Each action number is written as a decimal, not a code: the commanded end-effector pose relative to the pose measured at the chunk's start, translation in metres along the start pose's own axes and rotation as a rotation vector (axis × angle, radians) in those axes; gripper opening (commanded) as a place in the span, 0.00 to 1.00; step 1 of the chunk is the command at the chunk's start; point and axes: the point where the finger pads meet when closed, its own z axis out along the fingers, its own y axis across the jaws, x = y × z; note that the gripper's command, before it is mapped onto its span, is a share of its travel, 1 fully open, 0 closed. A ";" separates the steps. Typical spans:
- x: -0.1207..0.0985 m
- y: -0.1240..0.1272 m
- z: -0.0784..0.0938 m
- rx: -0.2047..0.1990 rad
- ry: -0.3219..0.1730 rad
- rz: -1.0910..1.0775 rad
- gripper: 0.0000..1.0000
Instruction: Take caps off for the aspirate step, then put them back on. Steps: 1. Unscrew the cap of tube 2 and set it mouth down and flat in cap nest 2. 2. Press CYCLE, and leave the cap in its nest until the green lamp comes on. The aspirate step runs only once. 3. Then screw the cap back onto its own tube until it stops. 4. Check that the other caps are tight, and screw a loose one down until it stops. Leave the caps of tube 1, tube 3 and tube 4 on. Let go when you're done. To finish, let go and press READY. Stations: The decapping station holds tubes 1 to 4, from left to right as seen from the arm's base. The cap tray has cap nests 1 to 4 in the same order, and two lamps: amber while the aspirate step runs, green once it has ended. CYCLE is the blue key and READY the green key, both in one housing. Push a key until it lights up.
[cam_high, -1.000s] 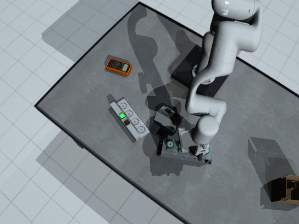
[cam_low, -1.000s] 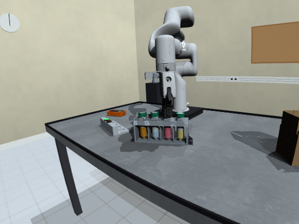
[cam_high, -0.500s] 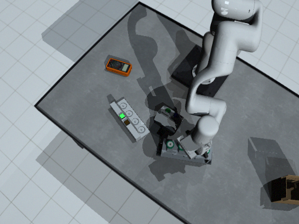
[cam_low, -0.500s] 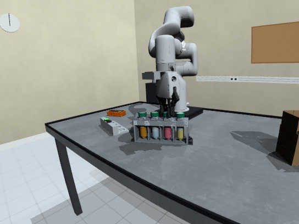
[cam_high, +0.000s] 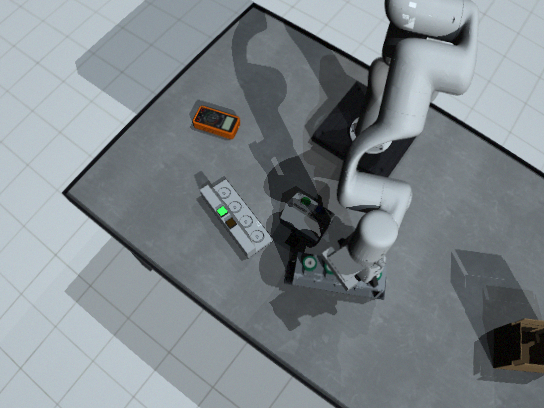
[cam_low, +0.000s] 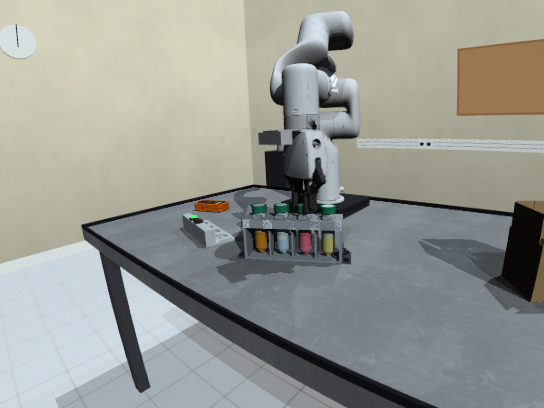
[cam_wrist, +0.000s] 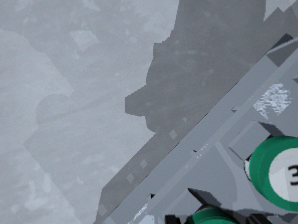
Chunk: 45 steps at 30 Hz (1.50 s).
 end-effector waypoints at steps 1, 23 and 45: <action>0.001 -0.001 -0.002 0.004 0.005 0.000 0.00; 0.001 -0.001 -0.001 0.006 0.002 0.949 0.00; 0.001 -0.001 -0.001 0.007 0.000 1.570 0.46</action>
